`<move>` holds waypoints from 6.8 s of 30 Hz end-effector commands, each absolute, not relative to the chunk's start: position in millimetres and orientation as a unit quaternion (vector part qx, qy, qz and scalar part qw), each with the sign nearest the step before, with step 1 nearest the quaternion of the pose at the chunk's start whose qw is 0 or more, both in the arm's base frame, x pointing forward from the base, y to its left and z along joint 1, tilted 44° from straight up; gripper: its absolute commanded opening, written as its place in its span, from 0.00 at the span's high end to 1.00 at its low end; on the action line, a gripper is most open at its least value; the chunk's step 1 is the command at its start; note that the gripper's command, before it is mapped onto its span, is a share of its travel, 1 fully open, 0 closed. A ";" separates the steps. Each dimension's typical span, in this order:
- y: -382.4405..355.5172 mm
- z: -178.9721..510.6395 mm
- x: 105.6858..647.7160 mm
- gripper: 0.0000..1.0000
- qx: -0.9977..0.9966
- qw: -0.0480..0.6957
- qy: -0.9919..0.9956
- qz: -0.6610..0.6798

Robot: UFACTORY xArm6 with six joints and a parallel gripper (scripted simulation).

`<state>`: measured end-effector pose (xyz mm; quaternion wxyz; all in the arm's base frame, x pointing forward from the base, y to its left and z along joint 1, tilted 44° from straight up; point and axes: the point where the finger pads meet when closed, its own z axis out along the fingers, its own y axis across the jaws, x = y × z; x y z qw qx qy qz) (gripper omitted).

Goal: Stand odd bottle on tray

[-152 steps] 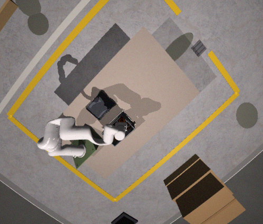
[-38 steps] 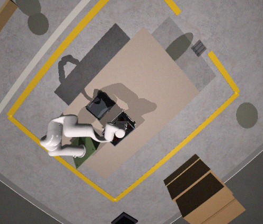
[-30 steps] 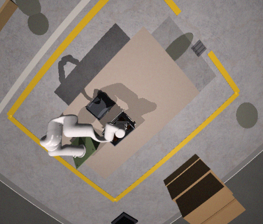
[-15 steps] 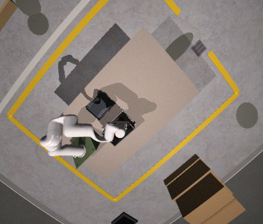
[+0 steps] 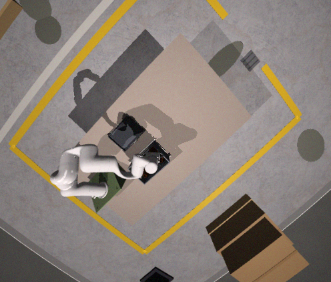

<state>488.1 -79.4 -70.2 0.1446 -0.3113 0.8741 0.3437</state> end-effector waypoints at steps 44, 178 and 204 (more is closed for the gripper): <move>-138.6 -8.6 485.8 0.35 -0.311 0.146 0.874 0.342; -165.3 -78.0 308.9 0.35 -0.311 0.146 0.874 0.342; -152.6 -92.2 309.7 0.35 -0.311 0.146 0.874 0.342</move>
